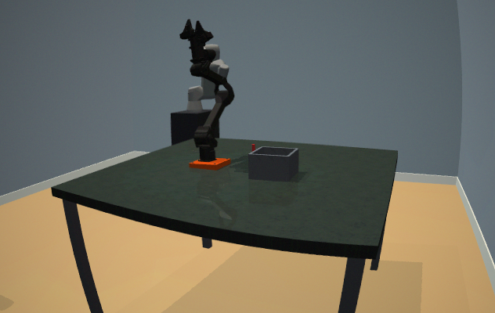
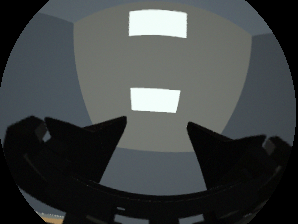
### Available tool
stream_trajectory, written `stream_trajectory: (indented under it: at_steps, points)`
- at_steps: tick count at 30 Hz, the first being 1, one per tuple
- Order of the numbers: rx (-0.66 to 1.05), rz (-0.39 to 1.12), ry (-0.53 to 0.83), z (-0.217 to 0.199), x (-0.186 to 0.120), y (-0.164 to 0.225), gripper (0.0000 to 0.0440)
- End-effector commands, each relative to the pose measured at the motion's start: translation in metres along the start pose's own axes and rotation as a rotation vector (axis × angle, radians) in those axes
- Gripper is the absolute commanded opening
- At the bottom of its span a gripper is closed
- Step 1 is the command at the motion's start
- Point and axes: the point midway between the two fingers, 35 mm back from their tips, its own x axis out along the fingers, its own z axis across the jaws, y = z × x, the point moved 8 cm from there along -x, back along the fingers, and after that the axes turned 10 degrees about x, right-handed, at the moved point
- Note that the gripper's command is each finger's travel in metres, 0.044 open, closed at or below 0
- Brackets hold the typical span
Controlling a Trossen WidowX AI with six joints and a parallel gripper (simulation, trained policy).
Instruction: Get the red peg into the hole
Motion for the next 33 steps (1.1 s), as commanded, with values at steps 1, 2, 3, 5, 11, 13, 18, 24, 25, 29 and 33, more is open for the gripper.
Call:
stream_trajectory:
  at_steps: [1, 2, 3, 5, 11, 13, 18, 24, 25, 29, 33]
  points:
    - [0.018, 0.001, -0.003, 0.001, -0.001, 0.000, 0.0426]
    - [0.043, 0.004, -0.013, 0.003, -0.002, 0.000, 0.0440]
    - [0.075, 0.009, -0.028, 0.006, -0.003, 0.000, 0.0440]
    - [0.135, 0.025, -0.059, 0.012, -0.005, 0.000, 0.0440]
    - [0.306, 0.080, -0.163, 0.029, -0.010, 0.000, 0.0440]
    - [0.362, 0.099, -0.198, 0.035, -0.012, -0.001, 0.0440]
    - [0.499, 0.148, -0.290, 0.050, -0.019, -0.004, 0.0440]
    - [0.659, 0.210, -0.405, 0.069, -0.029, -0.011, 0.0440]
    - [0.685, 0.220, -0.425, 0.072, -0.031, -0.012, 0.0440]
    - [0.787, 0.264, -0.506, 0.083, -0.040, -0.019, 0.0440]
    - [0.886, 0.308, -0.590, 0.093, -0.049, -0.027, 0.0440]
